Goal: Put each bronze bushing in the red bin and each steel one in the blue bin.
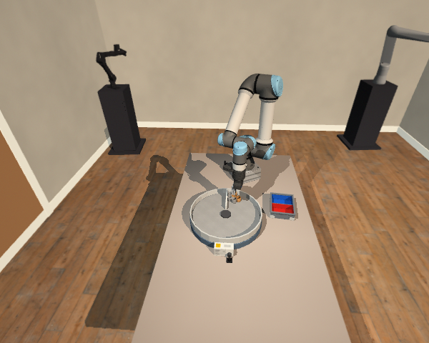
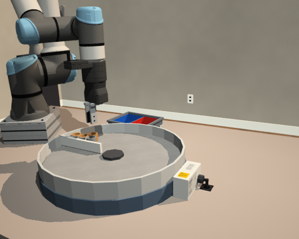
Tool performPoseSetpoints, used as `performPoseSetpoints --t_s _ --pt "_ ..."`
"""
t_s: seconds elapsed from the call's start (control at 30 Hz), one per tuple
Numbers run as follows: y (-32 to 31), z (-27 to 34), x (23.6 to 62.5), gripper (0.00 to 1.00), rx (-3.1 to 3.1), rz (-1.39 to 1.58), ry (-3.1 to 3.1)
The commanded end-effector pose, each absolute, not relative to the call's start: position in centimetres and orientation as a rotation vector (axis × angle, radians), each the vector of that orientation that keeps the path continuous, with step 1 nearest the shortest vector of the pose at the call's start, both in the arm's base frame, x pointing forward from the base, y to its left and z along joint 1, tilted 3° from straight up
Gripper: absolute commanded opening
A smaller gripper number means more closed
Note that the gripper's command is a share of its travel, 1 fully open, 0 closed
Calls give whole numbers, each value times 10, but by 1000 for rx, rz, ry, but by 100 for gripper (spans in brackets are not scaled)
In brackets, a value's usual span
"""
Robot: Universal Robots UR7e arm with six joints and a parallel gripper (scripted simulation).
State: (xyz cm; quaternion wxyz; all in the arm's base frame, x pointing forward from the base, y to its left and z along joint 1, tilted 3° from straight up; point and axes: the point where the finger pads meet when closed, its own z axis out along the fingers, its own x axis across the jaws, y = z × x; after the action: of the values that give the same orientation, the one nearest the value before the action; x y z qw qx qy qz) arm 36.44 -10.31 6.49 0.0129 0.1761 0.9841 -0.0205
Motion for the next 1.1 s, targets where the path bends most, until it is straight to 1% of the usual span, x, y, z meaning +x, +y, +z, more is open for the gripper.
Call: performPoseSetpoints --t_s 0.0,0.87,1.07 --pt "-103 65 365 40 548 -65 3065" --pt "-106 20 366 40 548 -65 3064" --pt "-106 20 366 40 548 -65 3064"
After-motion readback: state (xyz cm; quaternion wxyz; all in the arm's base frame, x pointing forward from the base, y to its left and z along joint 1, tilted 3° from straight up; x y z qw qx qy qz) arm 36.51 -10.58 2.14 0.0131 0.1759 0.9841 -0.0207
